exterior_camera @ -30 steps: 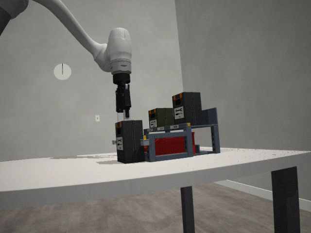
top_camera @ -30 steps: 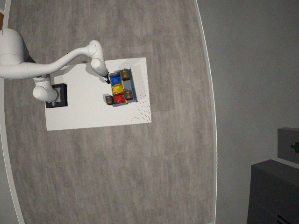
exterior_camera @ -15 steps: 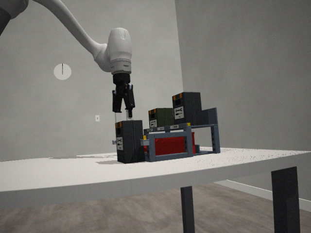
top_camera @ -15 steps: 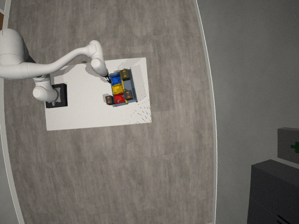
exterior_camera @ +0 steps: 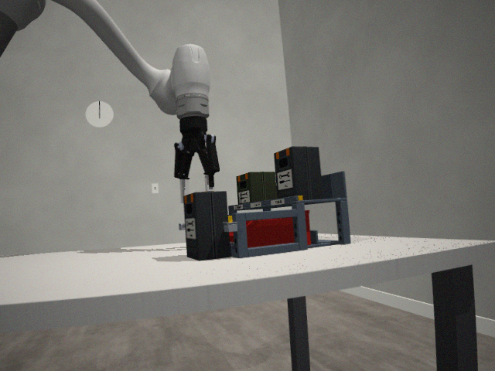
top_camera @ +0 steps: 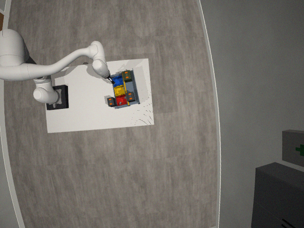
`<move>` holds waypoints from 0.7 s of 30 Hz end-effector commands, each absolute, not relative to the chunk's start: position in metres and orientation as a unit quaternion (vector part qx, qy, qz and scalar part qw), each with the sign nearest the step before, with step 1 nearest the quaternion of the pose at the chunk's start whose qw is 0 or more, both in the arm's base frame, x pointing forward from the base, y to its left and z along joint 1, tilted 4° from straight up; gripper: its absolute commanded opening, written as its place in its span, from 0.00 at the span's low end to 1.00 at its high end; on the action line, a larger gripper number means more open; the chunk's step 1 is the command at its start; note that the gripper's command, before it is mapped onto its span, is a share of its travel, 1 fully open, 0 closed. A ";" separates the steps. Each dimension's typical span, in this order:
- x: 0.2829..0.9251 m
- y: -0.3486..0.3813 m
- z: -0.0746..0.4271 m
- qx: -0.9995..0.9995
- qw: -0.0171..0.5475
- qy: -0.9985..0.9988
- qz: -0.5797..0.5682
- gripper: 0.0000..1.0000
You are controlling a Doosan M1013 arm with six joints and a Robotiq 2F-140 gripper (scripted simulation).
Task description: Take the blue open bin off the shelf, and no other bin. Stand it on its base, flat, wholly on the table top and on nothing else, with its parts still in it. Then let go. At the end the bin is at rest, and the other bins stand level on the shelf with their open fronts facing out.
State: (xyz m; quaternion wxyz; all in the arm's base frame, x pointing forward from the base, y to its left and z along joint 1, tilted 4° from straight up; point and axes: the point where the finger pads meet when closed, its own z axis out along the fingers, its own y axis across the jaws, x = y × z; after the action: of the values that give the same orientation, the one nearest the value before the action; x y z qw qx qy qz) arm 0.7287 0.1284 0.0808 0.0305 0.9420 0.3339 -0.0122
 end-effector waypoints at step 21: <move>0.729 0.128 0.081 0.891 0.029 0.454 -0.016 0.57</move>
State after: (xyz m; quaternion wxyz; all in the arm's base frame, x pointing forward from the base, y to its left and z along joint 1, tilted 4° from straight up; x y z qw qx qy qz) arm 0.7287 0.1284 0.0808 0.0286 0.8906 0.4536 -0.0161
